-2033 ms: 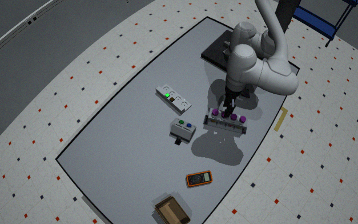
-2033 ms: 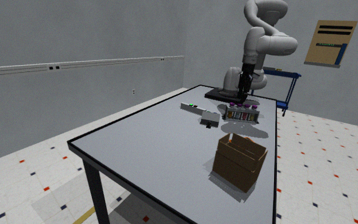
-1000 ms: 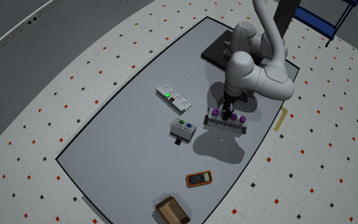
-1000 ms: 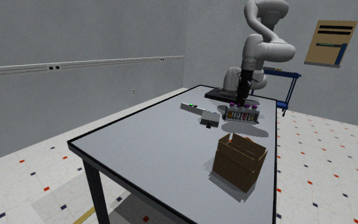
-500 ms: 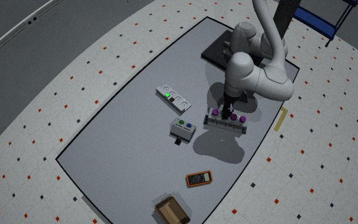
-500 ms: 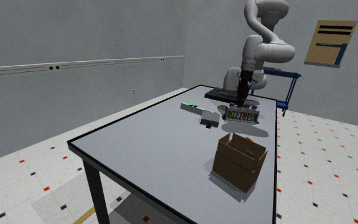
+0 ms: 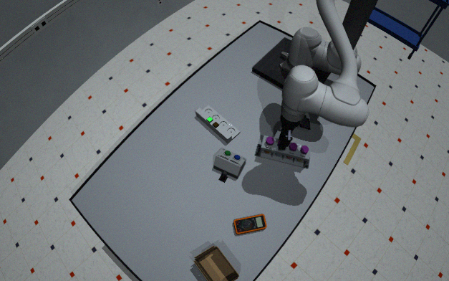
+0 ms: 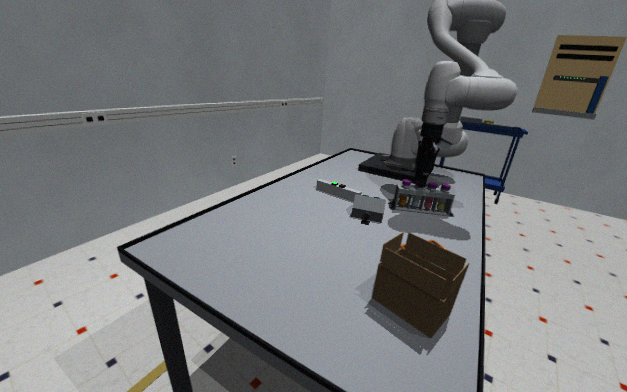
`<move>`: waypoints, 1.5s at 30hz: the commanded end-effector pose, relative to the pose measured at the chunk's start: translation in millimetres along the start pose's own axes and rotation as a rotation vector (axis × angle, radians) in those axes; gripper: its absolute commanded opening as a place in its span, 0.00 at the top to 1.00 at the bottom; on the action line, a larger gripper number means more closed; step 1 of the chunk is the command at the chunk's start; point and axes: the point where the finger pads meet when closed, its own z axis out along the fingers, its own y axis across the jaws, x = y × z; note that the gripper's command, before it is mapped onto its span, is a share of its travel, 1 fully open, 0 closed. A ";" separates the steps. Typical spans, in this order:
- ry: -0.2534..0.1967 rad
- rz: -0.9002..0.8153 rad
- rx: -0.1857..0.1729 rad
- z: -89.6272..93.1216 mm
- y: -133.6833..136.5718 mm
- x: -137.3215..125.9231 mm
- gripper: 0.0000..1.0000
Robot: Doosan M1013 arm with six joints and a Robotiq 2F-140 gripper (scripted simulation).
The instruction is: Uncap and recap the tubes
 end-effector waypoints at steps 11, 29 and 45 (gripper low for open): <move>-0.001 0.240 -0.001 -0.6 0.5 0.0 0.70; 0.000 0.449 -0.001 -0.6 0.5 0.0 0.59; 0.000 0.449 -0.001 -18.6 0.5 0.0 0.59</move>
